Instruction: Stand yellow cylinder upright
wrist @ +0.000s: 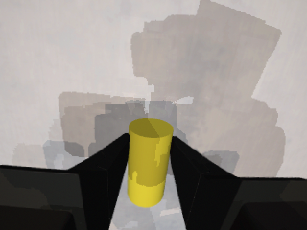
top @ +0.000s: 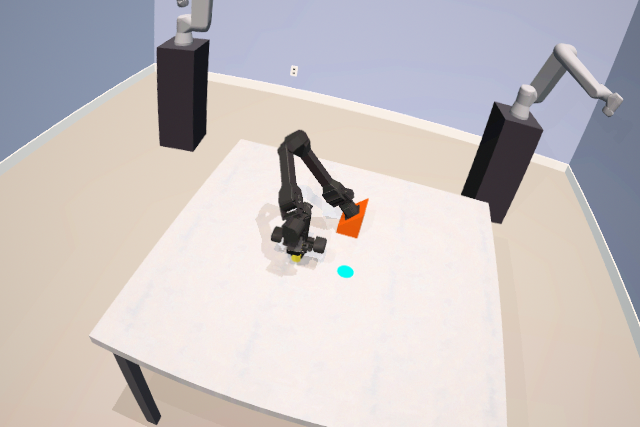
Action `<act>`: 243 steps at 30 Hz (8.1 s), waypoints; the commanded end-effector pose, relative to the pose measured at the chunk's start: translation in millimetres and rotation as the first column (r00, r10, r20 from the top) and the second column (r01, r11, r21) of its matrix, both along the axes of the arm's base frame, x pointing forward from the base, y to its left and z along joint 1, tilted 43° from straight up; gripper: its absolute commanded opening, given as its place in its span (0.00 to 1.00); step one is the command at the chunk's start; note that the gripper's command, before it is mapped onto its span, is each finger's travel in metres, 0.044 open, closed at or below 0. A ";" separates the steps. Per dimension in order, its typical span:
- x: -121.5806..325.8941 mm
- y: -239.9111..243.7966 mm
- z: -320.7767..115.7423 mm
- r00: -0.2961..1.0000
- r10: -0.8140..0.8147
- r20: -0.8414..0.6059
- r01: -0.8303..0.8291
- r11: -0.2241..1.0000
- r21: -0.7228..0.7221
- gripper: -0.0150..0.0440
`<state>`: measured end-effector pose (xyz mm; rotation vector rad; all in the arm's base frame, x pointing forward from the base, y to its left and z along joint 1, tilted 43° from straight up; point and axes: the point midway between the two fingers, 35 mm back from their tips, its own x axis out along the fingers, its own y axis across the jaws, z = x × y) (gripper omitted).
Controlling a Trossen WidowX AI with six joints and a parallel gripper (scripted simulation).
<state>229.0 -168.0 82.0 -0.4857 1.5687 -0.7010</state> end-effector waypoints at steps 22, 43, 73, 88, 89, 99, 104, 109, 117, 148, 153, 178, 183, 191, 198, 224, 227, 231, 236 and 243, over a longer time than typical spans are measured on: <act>14.1 45.2 46.3 1.000 0.004 -0.002 -0.004 1.000 0.009 0.43; 15.8 78.7 75.1 0.999 0.029 -0.027 -0.028 1.000 0.011 0.43; 34.0 141.7 27.1 0.877 0.374 -0.301 -0.341 0.927 0.158 0.43; 37.8 173.3 4.5 0.731 0.537 -0.420 -0.477 0.843 0.248 0.43; 37.9 175.4 3.0 0.720 0.547 -0.427 -0.485 0.837 0.254 0.43; 37.1 196.2 -12.4 0.595 0.635 -0.492 -0.554 0.768 0.321 0.43; 35.7 206.5 -20.1 0.527 0.673 -0.520 -0.582 0.731 0.356 0.43; 33.8 216.4 -27.7 0.457 0.704 -0.543 -0.605 0.694 0.390 0.43; 32.6 220.1 -31.2 0.427 0.718 -0.550 -0.612 0.677 0.409 0.43; 20.2 208.8 -42.2 0.468 0.788 -0.400 -0.545 0.614 0.571 0.43; 18.6 207.6 -43.7 0.475 0.798 -0.371 -0.539 0.597 0.594 0.43; 12.5 203.6 -49.9 0.505 0.836 -0.215 -0.531 0.497 0.687 0.43; 11.6 203.1 -50.8 0.510 0.841 -0.181 -0.534 0.474 0.701 0.43; 10.5 202.4 -52.0 0.516 0.848 -0.125 -0.541 0.435 0.719 0.43; 9.8 202.0 -52.9 0.519 0.851 -0.075 -0.551 0.401 0.732 0.43; 9.0 201.0 -53.6 0.515 0.849 0.116 -0.610 0.268 0.746 0.43; 9.0 200.9 -53.5 0.512 0.848 0.138 -0.619 0.253 0.744 0.43; 9.1 200.8 -53.2 0.508 0.845 0.167 -0.631 0.233 0.740 0.43; 9.3 200.6 -52.8 0.501 0.841 0.204 -0.647 0.208 0.733 0.43; 9.7 200.3 -52.0 0.490 0.834 0.255 -0.671 0.174 0.721 0.43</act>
